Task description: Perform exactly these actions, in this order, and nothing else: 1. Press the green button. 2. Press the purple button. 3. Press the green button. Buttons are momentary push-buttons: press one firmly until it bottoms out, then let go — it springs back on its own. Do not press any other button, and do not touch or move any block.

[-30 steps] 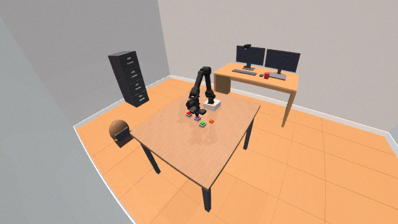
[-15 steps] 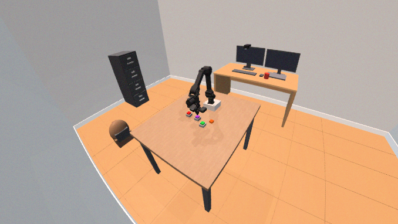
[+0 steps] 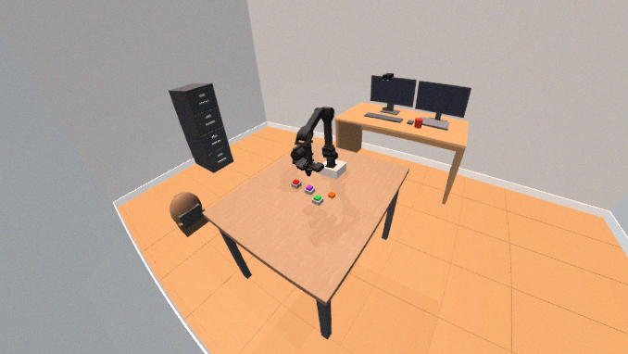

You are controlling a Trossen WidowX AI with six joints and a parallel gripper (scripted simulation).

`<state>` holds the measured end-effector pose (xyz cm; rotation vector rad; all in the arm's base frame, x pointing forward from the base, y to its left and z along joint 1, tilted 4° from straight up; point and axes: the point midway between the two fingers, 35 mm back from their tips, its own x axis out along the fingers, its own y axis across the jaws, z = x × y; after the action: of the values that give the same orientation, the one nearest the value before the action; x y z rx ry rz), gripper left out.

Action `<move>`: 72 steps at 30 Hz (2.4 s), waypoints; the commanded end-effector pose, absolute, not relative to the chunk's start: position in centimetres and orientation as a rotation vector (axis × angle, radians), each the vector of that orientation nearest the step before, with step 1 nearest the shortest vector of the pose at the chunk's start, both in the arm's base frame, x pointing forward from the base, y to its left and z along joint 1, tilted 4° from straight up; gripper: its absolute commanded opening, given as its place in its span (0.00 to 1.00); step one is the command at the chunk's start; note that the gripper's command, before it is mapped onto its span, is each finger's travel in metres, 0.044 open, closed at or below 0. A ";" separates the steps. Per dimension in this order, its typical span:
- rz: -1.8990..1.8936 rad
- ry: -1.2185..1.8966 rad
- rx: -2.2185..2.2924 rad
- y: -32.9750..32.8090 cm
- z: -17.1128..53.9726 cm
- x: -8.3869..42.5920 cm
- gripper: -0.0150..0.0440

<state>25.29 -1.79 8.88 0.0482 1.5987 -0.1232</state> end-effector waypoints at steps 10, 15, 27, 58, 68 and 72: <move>-0.113 1.595 0.052 6.3 7.5 30.6 0.29; -0.114 1.595 0.053 6.0 2.3 30.3 0.29; -0.114 1.595 0.053 6.0 1.1 30.3 0.29; -0.114 1.595 0.052 5.9 -1.0 30.2 0.29; -0.112 1.590 0.052 6.0 0.8 30.5 0.29; -0.114 1.595 0.053 6.0 2.3 30.3 0.29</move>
<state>29.94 5.91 1.07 0.0435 1.6136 -0.1145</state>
